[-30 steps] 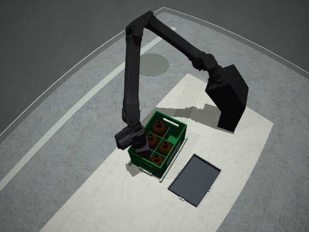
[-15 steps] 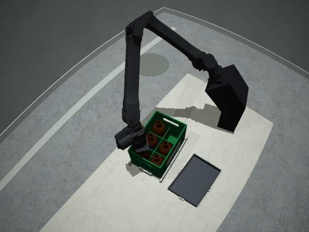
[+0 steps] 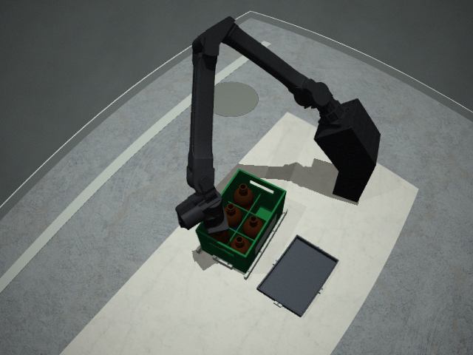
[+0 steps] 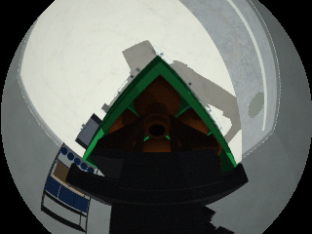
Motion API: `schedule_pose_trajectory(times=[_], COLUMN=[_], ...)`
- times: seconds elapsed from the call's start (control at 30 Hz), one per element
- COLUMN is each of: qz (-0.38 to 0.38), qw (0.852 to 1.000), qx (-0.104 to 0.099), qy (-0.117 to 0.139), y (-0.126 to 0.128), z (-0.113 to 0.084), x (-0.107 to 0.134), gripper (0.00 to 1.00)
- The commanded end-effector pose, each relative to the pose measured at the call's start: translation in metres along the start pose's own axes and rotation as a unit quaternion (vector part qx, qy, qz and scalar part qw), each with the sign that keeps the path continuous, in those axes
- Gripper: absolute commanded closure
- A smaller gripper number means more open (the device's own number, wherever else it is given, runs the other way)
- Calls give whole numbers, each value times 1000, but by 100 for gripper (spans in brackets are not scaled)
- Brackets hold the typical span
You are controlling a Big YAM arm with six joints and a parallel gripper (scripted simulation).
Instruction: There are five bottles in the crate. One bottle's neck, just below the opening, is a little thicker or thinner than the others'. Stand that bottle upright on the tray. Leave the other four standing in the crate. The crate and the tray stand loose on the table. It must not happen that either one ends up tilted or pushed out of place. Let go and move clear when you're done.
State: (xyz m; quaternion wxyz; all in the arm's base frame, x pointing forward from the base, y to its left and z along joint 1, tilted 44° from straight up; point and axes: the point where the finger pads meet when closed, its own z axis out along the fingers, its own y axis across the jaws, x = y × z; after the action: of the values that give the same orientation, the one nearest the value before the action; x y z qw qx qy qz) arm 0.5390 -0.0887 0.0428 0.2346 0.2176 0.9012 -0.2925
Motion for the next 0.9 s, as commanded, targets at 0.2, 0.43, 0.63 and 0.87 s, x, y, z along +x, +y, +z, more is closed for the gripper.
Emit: schedule_pose_trajectory(times=[0.2,0.43,0.63,0.87], qz=[0,0,0,0], qw=[1000,1000,1000,1000], qx=[-2,-2,-2,-2], qy=[-4,-4,-4,-4], y=[-1,-1,-1,-1], z=[0,0,0,0], x=[-6,-6,-6,-6], gripper=[100,100,100,39])
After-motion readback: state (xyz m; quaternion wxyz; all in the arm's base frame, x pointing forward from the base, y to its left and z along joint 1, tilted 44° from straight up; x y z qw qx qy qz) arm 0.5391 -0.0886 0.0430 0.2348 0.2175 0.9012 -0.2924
